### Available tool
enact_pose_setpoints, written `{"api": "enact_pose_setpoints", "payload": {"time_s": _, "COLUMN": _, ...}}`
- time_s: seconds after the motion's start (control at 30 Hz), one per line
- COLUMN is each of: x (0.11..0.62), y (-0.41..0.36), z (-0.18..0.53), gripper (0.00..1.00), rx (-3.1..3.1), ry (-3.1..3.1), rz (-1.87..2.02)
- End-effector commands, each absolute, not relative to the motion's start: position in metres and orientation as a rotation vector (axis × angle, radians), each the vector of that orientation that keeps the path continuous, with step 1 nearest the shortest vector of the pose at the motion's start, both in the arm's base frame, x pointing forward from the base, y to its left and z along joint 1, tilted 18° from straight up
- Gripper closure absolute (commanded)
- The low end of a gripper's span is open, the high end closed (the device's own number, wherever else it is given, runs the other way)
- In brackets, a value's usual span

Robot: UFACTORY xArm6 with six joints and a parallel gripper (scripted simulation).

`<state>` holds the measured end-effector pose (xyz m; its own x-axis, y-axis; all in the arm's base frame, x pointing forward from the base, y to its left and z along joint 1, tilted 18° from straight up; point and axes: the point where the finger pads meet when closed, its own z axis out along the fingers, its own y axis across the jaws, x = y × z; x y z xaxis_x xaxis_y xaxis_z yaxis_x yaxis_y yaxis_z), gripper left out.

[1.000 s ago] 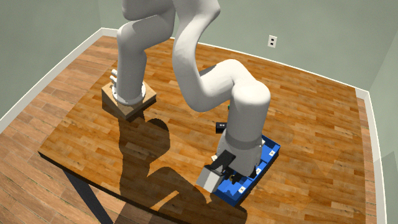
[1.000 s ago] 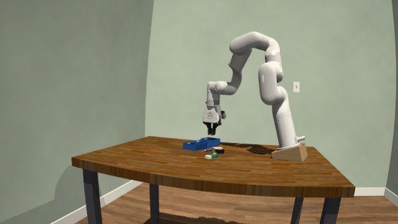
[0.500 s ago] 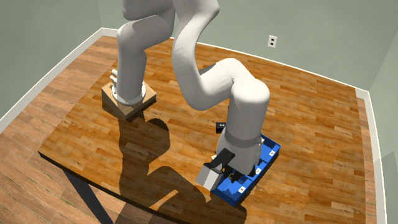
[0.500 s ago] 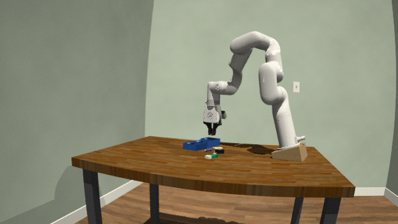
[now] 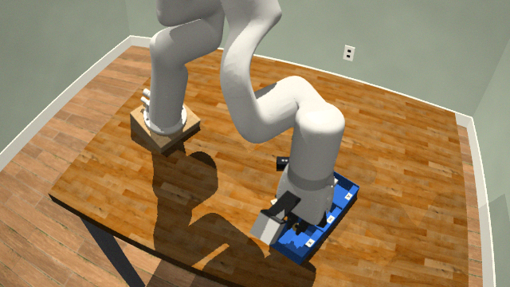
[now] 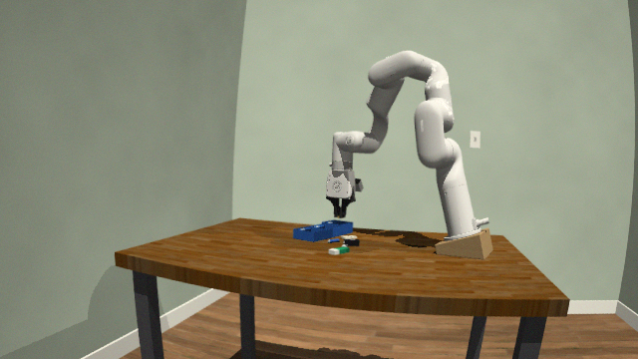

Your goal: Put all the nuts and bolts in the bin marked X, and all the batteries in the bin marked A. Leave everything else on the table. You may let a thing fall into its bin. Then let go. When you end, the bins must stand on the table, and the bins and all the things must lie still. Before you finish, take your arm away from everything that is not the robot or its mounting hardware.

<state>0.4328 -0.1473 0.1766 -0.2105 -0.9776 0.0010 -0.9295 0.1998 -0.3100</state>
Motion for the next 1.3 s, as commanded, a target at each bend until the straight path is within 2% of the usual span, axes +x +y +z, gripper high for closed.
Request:
{"api": "enact_pose_setpoints", "payload": {"time_s": 0.0, "x": 0.437, "y": -0.148, "z": 0.169, "gripper": 1.0, "rx": -1.835, "ry": 2.272, "rz": -0.366}}
{"api": "enact_pose_setpoints", "payload": {"time_s": 1.1, "x": 0.446, "y": -0.15, "z": 0.14, "gripper": 1.0, "rx": -1.835, "ry": 2.272, "rz": -0.366}}
{"api": "enact_pose_setpoints", "payload": {"time_s": 1.13, "x": 0.446, "y": -0.15, "z": 0.14, "gripper": 0.7, "rx": -1.835, "ry": 2.272, "rz": -0.366}}
{"api": "enact_pose_setpoints", "payload": {"time_s": 1.27, "x": 0.446, "y": -0.15, "z": 0.14, "gripper": 0.7, "rx": -1.835, "ry": 2.272, "rz": -0.366}}
